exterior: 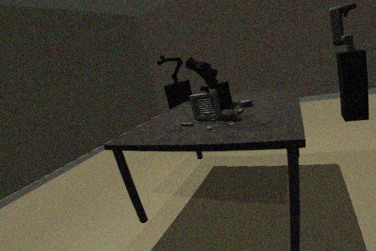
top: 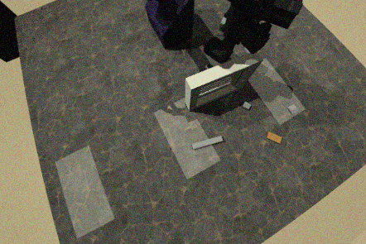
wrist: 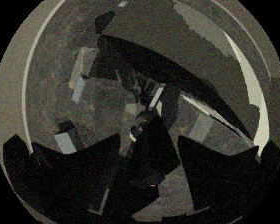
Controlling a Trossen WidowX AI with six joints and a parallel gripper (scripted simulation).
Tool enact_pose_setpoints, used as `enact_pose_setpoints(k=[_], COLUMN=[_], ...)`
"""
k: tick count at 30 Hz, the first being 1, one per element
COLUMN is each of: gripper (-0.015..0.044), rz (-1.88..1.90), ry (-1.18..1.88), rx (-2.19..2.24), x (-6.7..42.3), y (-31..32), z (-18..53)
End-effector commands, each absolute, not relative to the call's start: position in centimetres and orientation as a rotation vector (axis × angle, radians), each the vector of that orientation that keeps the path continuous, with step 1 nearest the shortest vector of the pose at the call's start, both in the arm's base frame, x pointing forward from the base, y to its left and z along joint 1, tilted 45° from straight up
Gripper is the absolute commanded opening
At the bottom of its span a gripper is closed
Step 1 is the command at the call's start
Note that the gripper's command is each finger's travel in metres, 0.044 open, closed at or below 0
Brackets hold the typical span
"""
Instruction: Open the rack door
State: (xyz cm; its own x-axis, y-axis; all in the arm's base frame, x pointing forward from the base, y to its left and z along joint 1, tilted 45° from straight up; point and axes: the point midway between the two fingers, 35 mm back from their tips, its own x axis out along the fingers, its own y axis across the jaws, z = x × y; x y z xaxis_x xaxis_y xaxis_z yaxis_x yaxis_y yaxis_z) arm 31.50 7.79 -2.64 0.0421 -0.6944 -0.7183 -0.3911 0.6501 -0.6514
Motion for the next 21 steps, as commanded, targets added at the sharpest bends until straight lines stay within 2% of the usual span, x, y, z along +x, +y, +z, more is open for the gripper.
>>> enact_pose_setpoints(k=[1, 21], gripper=[0.0283, 0.0283], rz=[-0.431, -1.066], ry=[1.523, 1.097], rx=[-0.787, -0.003], x=[31.47, 31.47], y=[7.71, 7.71], z=[-2.64, -2.65])
